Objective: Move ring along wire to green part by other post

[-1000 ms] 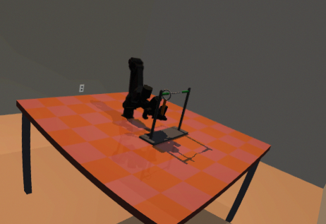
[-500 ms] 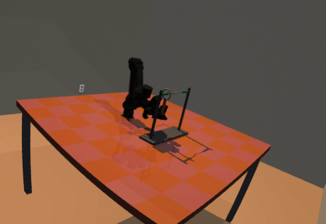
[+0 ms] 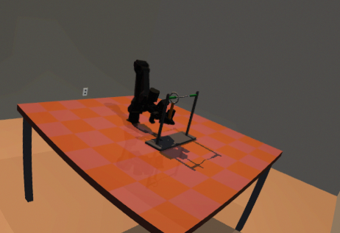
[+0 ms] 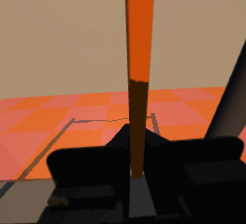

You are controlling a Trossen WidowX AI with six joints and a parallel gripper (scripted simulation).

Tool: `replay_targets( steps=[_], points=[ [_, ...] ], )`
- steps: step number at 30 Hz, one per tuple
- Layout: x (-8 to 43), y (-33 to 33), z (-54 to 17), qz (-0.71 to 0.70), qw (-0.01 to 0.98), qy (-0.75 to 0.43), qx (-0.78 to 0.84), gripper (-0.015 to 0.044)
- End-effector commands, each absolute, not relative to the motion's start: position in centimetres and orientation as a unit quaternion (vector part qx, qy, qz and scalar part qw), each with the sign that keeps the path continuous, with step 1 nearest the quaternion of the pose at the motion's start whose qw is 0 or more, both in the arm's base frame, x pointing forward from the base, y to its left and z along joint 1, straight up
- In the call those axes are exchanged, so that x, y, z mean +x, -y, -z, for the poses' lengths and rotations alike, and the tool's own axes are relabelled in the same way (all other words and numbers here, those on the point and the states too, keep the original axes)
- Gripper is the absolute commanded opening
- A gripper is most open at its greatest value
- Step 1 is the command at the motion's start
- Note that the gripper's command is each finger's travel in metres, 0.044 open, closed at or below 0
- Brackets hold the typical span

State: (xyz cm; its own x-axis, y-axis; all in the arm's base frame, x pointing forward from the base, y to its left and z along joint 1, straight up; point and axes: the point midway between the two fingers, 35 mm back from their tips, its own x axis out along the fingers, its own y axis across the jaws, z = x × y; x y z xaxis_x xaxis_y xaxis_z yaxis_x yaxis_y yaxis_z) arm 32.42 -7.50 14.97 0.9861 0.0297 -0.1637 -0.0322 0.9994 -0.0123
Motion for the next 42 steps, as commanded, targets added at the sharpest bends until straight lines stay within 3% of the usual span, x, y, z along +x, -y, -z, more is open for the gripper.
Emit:
replay_targets(
  steps=[1,42],
  points=[
    [32.4,7.1,-15.2,-0.014,0.997,-0.08,-0.007,-0.015],
    [31.0,4.1,-15.2,-0.029,0.99,-0.136,-0.035,-0.015]
  ],
)
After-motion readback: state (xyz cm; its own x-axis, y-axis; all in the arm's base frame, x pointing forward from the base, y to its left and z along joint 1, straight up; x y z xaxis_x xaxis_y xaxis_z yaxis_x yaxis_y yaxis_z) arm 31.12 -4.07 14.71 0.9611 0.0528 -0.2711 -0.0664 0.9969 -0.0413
